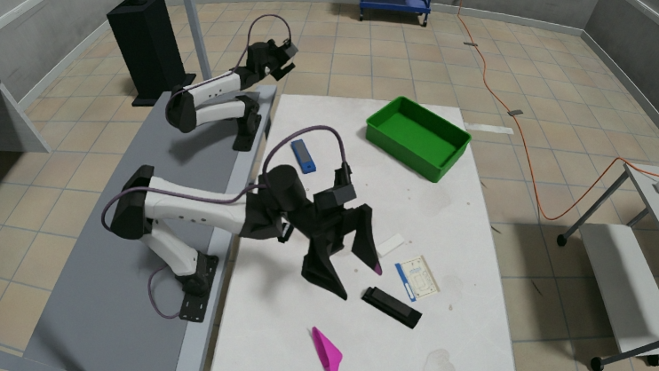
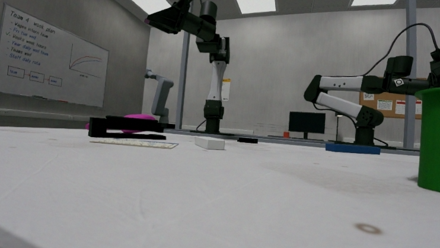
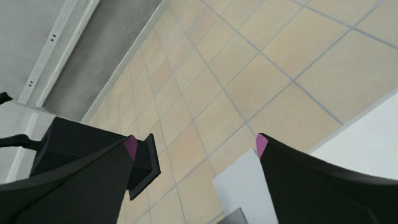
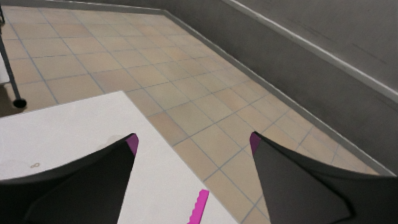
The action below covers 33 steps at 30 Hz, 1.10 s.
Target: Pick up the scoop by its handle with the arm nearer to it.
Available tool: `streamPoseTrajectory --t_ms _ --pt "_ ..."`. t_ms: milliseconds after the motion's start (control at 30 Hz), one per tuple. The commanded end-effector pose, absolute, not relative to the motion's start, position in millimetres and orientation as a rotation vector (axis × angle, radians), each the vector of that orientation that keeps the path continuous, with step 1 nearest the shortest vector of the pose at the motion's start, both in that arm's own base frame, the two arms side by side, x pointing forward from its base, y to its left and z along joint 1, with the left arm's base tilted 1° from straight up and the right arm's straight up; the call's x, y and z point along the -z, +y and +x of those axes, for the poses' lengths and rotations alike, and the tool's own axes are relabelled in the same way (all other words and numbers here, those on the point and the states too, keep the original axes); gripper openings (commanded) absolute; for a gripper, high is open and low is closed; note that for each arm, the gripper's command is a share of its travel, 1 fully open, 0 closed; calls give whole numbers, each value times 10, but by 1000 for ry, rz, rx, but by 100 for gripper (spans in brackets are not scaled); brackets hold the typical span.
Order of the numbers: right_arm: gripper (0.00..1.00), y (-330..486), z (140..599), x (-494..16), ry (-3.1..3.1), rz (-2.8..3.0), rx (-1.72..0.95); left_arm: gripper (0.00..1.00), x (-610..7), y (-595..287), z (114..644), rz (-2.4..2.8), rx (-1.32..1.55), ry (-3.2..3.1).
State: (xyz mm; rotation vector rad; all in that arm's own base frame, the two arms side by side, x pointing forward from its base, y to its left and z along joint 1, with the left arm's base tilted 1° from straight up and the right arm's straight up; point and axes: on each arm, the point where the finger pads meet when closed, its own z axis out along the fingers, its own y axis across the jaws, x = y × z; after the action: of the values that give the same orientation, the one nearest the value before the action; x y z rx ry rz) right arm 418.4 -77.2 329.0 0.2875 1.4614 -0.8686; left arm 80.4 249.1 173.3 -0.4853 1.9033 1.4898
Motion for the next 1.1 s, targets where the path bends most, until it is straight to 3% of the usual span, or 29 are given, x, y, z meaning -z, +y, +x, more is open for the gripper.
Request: streamPoseTrajectory --t_ms 0,567,700,1067 --pt "100 -781 4174 -3353 1445 299 862 100 -1778 2501 801 -491 -1496 1890" --pt "100 -781 4174 -3353 1445 299 862 100 -1778 2501 801 -491 -1496 1890" --pt "55 -811 4157 -3271 1486 341 852 100 -1926 2505 921 -479 -1463 1828" --pt "55 -948 4075 -2591 1764 557 751 100 -2506 2100 2349 -199 -1036 1696"
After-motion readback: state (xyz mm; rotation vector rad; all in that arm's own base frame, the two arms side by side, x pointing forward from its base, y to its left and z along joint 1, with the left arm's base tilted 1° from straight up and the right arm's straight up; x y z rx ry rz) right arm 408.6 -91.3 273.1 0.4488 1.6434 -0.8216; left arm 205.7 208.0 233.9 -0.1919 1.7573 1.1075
